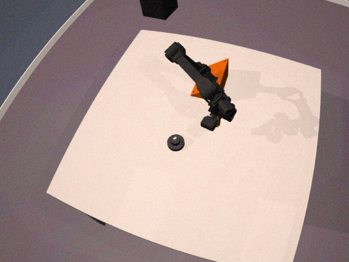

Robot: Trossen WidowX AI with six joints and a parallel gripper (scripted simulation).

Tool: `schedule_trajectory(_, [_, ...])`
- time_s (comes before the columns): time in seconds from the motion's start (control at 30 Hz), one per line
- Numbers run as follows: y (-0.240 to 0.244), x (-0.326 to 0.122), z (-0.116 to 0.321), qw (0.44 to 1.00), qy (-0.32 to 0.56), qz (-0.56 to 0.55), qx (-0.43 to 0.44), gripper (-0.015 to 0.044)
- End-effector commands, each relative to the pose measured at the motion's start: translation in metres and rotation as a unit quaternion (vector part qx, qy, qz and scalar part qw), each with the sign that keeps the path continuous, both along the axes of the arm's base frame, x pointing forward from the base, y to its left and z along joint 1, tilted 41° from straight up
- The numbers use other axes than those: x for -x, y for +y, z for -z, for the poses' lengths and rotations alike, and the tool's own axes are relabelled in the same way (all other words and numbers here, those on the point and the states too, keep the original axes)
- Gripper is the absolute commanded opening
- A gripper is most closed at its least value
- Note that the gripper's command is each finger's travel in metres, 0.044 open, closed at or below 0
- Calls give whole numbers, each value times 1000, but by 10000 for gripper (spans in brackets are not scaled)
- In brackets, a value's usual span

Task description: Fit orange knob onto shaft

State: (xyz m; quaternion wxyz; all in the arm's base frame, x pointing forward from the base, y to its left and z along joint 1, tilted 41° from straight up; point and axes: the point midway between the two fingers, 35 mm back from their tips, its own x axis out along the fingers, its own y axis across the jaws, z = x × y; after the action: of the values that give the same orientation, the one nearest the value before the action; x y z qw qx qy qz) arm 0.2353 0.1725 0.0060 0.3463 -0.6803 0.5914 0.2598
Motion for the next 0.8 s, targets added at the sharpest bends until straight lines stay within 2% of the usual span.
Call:
schedule_trajectory(0.0, [6,3,-4,999,-30,-25,0,0])
schedule_trajectory(0.77, [39,20,-37,959,-220,-180,13,0])
